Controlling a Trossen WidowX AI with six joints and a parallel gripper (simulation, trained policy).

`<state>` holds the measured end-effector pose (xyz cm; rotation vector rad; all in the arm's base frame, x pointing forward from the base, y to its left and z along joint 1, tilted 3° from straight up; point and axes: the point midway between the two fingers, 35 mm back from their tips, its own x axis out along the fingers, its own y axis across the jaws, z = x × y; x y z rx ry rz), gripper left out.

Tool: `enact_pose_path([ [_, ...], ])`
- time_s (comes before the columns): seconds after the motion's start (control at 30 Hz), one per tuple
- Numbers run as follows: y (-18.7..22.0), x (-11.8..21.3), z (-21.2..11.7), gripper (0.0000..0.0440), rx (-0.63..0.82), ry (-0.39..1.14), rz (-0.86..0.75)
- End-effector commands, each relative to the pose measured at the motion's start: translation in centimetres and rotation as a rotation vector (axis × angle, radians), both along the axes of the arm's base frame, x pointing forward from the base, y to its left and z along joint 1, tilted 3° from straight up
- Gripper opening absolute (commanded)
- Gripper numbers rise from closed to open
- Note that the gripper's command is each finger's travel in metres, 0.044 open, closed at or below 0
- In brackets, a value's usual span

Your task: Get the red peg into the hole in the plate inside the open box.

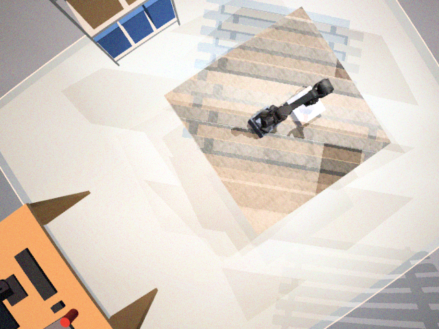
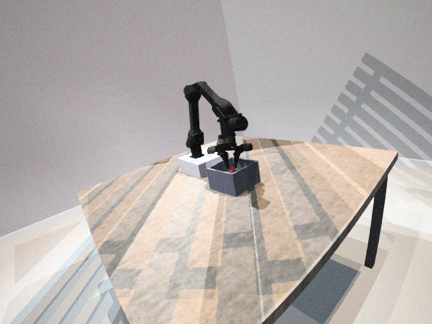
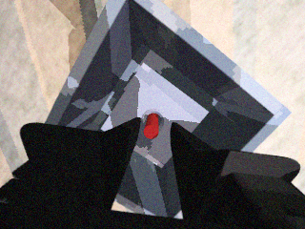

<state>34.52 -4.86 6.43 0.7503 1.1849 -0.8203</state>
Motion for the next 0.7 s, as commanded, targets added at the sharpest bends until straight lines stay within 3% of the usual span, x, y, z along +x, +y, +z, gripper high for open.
enact_pose_path([
  [0.0, -0.3, 1.0, 0.4, 0.0165, -0.002, -0.014, 0.011],
  [0.4, -2.5, 4.4, 1.1, 0.0440, -0.033, -0.052, 0.037],
  [0.67, -4.5, 6.3, 2.5, 0.0440, -0.070, -0.121, 0.015],
])
